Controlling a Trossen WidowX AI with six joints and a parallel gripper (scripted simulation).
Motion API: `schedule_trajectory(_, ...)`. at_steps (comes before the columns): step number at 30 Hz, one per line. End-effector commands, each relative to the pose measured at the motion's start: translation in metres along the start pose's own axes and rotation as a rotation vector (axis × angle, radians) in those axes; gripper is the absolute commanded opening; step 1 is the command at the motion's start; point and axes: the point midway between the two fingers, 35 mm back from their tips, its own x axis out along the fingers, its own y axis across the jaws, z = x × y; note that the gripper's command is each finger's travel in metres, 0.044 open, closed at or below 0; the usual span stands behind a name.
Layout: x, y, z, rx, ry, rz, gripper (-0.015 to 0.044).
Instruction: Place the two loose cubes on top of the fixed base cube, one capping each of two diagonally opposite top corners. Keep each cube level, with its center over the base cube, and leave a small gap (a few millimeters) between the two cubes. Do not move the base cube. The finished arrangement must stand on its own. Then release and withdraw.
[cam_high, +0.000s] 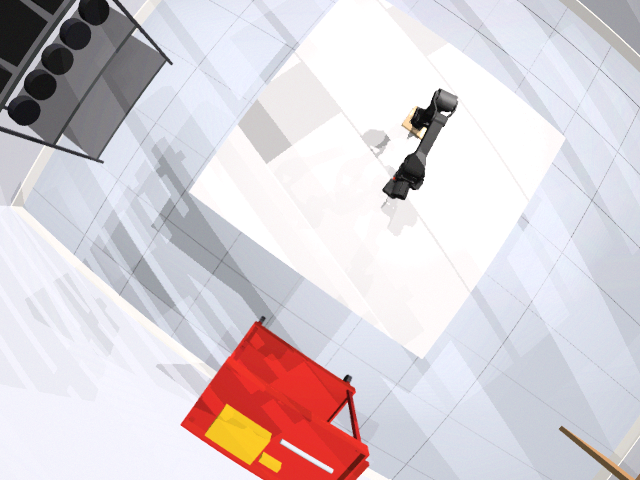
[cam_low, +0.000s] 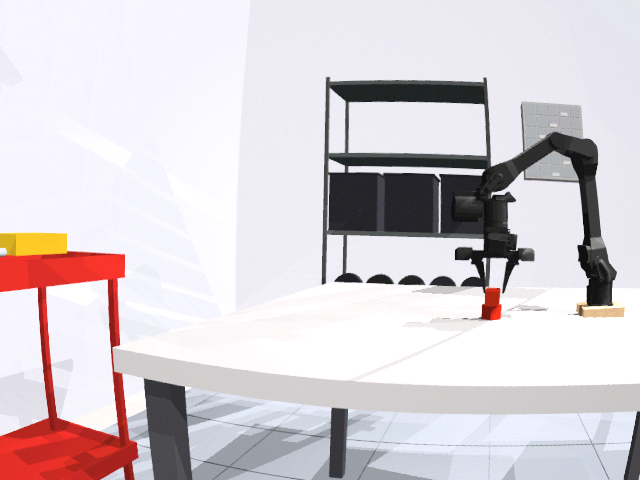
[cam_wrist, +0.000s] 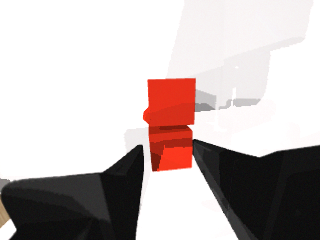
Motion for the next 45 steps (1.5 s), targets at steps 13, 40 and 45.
schedule_trajectory(13, -0.024, -0.001, 0.0, 0.0, -0.002, -0.008, 0.0205)
schedule_trajectory(40, -0.059, -0.001, 0.0, 0.0, -0.002, -0.008, 0.0205)
schedule_trajectory(45, -0.062, -0.001, 0.0, 0.001, -0.001, -0.005, 0.0284)
